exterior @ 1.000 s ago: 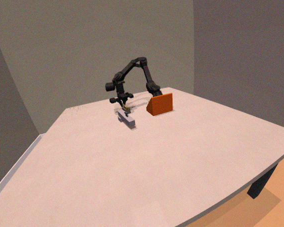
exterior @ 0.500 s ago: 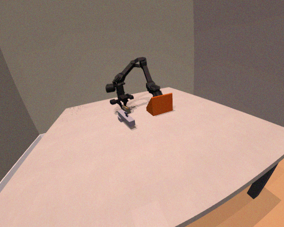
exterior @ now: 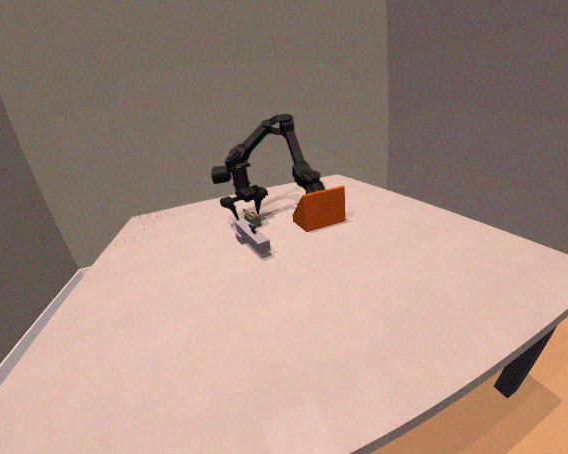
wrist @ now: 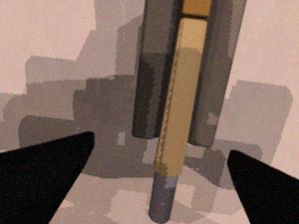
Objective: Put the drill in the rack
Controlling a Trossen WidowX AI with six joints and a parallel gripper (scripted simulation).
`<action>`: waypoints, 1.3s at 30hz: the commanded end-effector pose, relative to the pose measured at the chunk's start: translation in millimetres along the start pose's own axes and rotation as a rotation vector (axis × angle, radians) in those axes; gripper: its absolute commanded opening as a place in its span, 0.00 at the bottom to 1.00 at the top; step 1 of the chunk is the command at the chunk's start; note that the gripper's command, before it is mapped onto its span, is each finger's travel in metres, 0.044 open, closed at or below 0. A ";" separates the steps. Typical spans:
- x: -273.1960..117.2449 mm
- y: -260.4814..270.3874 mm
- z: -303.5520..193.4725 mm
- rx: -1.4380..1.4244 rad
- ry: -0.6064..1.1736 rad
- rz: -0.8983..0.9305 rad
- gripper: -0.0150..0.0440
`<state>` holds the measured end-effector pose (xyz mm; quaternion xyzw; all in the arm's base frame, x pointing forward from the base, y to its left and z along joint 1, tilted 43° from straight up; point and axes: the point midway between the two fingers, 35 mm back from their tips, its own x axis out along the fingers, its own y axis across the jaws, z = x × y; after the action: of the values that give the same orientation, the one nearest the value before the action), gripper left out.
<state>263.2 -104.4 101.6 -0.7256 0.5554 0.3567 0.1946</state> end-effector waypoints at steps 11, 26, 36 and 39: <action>-61.8 -1.5 -0.6 0.007 0.003 -0.013 1.00; -148.5 -63.1 50.9 0.362 -0.175 -0.289 1.00; -271.5 -82.9 127.6 0.734 -0.557 -0.451 1.00; -311.0 -75.0 153.9 0.816 -0.694 -0.448 1.00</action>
<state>267.3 190.4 205.1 -0.5884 0.4004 0.2654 0.6504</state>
